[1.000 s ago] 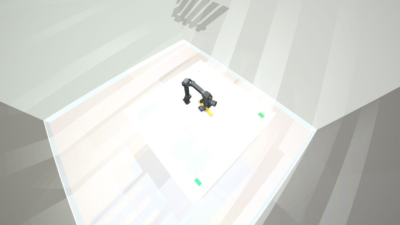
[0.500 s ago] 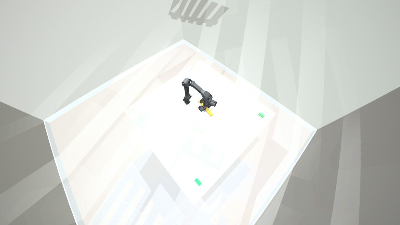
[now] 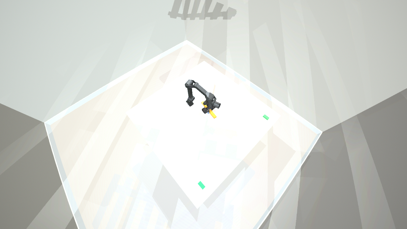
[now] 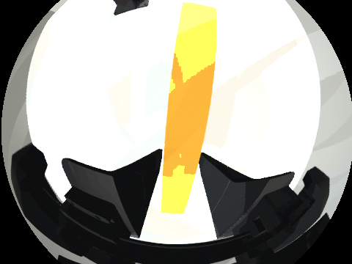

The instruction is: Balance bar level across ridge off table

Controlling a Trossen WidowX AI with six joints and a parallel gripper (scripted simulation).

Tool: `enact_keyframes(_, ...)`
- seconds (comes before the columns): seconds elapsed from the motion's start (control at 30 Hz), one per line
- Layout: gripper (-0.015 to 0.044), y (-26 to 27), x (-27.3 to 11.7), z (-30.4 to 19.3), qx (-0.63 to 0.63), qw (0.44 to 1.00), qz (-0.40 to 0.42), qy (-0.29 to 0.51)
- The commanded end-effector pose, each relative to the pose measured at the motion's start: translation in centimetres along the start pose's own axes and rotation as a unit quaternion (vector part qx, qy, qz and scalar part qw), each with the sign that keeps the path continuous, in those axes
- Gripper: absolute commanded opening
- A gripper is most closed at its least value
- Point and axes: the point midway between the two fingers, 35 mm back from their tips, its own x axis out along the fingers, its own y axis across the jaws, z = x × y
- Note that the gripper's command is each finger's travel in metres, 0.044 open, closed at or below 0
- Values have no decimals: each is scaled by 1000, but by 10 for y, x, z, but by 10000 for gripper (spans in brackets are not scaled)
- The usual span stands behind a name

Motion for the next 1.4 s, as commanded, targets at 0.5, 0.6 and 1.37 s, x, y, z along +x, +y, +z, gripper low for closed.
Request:
enact_keyframes(0.5, 421, 0, 0, 0, 0, 1000, 0, 0)
enact_keyframes(0.6, 440, 0, 0, 0, 0, 1000, 0, 0)
enact_keyframes(1.37, 440, 0, -100, 0, 0, 1000, 0, 0)
